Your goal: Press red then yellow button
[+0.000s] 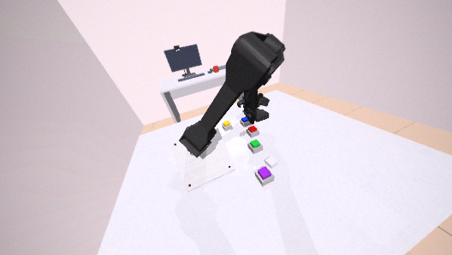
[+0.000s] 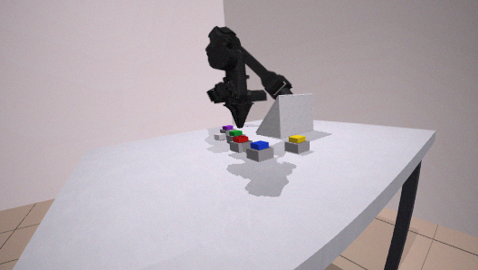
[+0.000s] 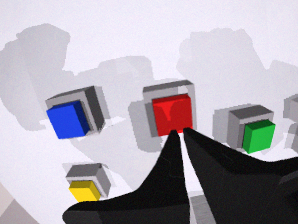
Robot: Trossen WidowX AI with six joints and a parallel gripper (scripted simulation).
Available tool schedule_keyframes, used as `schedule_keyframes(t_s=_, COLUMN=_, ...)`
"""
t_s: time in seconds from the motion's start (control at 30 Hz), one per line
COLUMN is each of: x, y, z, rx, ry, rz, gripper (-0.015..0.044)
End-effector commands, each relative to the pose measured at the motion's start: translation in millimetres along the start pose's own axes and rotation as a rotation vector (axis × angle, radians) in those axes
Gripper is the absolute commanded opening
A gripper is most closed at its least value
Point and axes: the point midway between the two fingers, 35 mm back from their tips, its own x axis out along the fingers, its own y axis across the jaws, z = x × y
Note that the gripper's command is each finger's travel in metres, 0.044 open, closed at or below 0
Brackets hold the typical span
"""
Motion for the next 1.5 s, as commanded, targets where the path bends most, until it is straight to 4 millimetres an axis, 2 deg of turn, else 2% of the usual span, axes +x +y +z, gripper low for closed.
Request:
schedule_keyframes(t_s=0.0, x=2.3, y=-0.1, z=0.6, rx=-0.003, ry=-0.003, rz=-0.002, gripper=0.0020)
schedule_keyframes(t_s=0.63, x=32.2, y=-0.6, z=0.5, rx=-0.003, ry=-0.003, rz=-0.004, gripper=0.0020)
schedule_keyframes(t_s=1.3, x=33.2, y=-0.6, z=0.5, rx=-0.003, ry=-0.003, rz=-0.004, gripper=0.0020)
schedule_keyframes(t_s=1.47, x=-0.1, y=-0.2, z=0.5, rx=-0.003, ry=-0.003, rz=-0.002, gripper=0.0020)
